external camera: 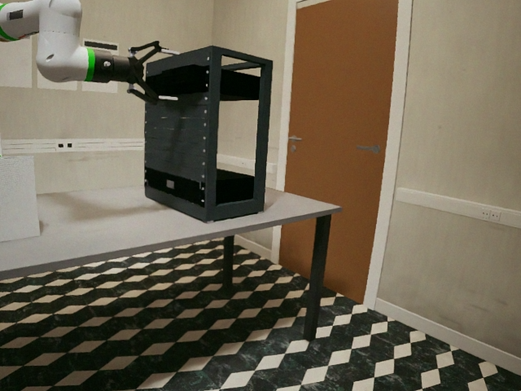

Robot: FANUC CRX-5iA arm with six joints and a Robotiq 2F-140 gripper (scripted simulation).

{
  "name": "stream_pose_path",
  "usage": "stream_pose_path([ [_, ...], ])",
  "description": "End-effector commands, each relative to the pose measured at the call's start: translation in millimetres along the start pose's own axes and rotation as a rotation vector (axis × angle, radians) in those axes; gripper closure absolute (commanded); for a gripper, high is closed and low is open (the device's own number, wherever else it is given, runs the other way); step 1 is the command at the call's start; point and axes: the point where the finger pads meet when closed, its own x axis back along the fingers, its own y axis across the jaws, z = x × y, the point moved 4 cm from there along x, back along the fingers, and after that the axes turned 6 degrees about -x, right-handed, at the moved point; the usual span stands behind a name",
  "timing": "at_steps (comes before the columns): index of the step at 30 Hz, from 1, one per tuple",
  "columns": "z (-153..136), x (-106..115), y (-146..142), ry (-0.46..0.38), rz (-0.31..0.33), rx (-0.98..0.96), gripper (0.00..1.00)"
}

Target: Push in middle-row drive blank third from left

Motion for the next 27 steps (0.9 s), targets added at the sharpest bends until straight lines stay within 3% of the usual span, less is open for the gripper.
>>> stream_pose_path([
  [1,0.1,-0.1,0.9,0.0,-0.001,0.001,0.0],
  [2,0.1,-0.1,0.9,0.0,-0.001,0.001,0.9],
  [27,0.1,-0.1,0.9,0.0,-0.001,0.001,0.9],
])
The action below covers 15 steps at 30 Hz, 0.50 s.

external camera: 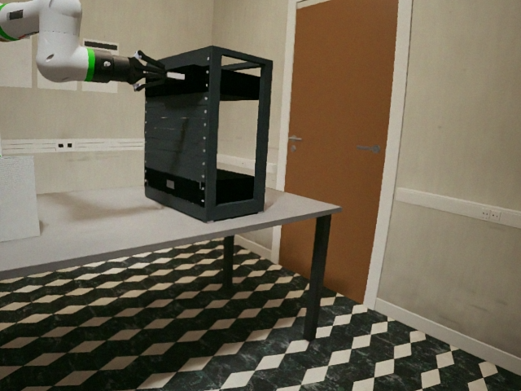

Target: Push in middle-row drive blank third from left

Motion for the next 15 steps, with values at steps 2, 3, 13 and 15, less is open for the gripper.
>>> stream_pose_path([
  [2,0.1,-0.1,0.9,0.0,-0.001,0.001,0.9],
  [3,0.1,-0.1,0.9,0.0,-0.001,0.001,0.9],
  [13,2.4,0.4,0.7,0.0,-0.001,0.001,0.9],
  [15,5.9,1.3,0.3,0.0,-0.001,0.001,0.9],
])
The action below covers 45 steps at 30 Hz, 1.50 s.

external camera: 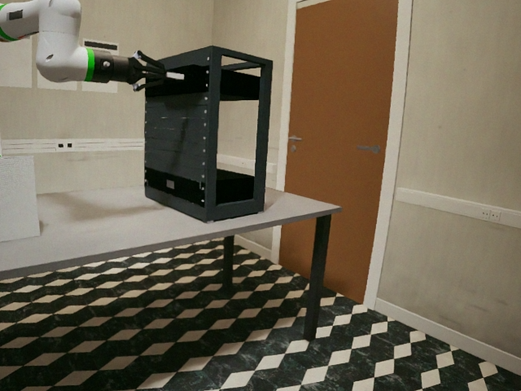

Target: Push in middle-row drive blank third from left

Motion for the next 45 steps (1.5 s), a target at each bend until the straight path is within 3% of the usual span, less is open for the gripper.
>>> stream_pose_path([
  [1,6,1,0,0.0,-0.001,0.001,0.9],
  [7,21,5,-1,0.0,-0.001,0.001,0.9],
  [22,104,24,-10,0.0,-0.001,0.001,0.9],
  [31,124,28,-12,0.0,-0.001,0.001,0.9],
  [41,127,28,-13,0.0,-0.001,0.001,0.9],
  [45,127,10,-13,0.0,-0.001,0.001,0.9],
])
